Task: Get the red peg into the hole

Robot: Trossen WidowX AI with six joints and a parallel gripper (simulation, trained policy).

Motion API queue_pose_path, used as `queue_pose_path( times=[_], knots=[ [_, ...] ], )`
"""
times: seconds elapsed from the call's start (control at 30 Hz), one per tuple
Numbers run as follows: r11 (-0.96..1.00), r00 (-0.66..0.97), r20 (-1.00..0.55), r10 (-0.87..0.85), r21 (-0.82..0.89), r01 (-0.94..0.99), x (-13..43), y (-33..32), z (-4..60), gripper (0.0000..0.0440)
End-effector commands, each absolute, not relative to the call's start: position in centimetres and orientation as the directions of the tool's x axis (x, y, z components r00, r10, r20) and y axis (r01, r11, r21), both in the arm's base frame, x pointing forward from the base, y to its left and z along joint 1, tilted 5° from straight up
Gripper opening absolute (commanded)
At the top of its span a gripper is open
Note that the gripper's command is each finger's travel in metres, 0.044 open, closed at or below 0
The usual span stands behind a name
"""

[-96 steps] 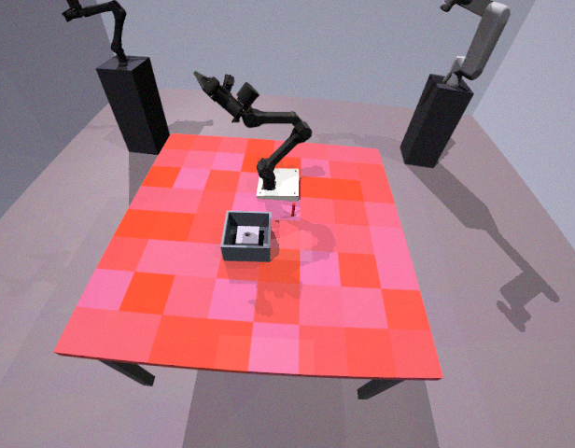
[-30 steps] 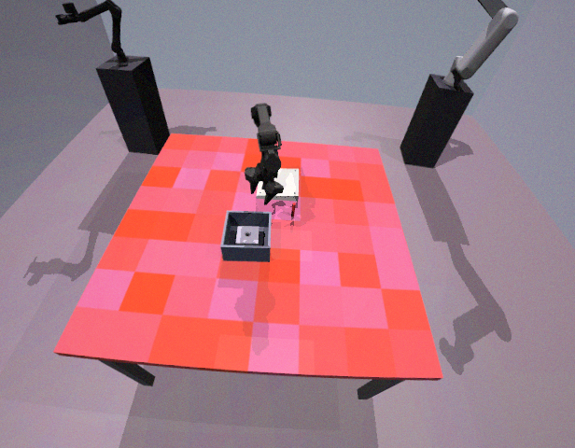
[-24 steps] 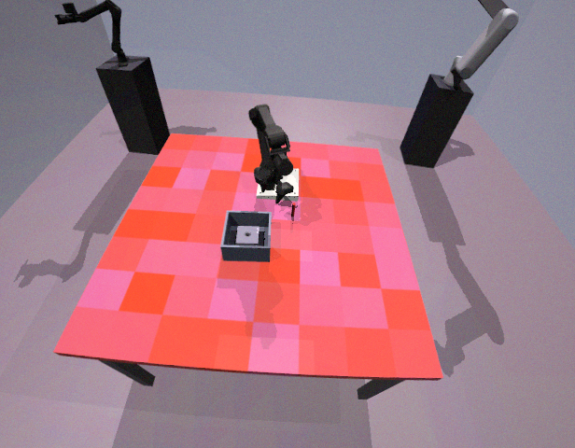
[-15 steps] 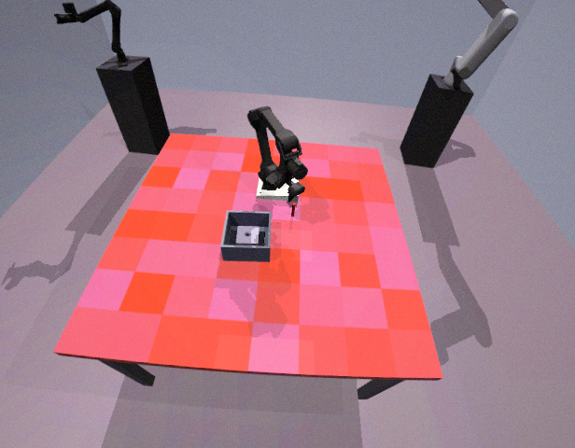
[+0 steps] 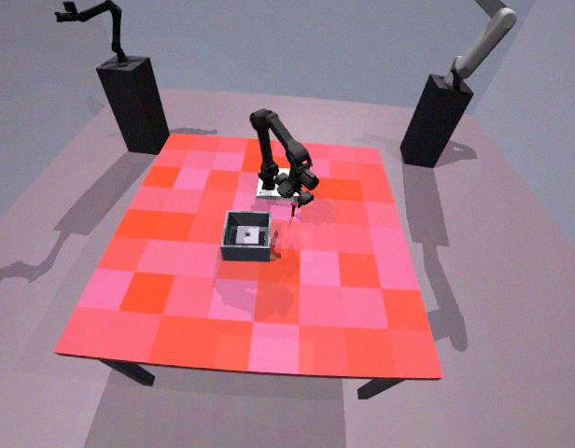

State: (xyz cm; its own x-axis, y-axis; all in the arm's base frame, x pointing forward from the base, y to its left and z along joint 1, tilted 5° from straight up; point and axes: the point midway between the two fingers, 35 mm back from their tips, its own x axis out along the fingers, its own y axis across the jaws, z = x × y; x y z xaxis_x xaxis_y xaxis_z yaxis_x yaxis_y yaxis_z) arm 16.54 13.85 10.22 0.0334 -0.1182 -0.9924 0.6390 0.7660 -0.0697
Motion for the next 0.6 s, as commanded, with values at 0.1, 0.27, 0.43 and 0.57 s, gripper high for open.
queue_pose_path(
  times=[0.1, 0.27, 0.43, 0.57],
  knots=[
    [0.77, 0.033, -0.993, -0.116, -0.069, 0.634, 16.6, 14.5, 6.9, 0.044],
    [0.774, 0.048, -0.993, -0.107, -0.053, 0.631, 16.9, 14.7, 4.5, 0.044],
    [0.778, 0.04, -0.993, -0.11, -0.061, 0.625, 16.9, 14.5, 2.6, 0.0397],
    [0.776, 0.012, -0.992, -0.123, -0.088, 0.625, 16.4, 14.2, 1.4, 0.0293]
  ],
)
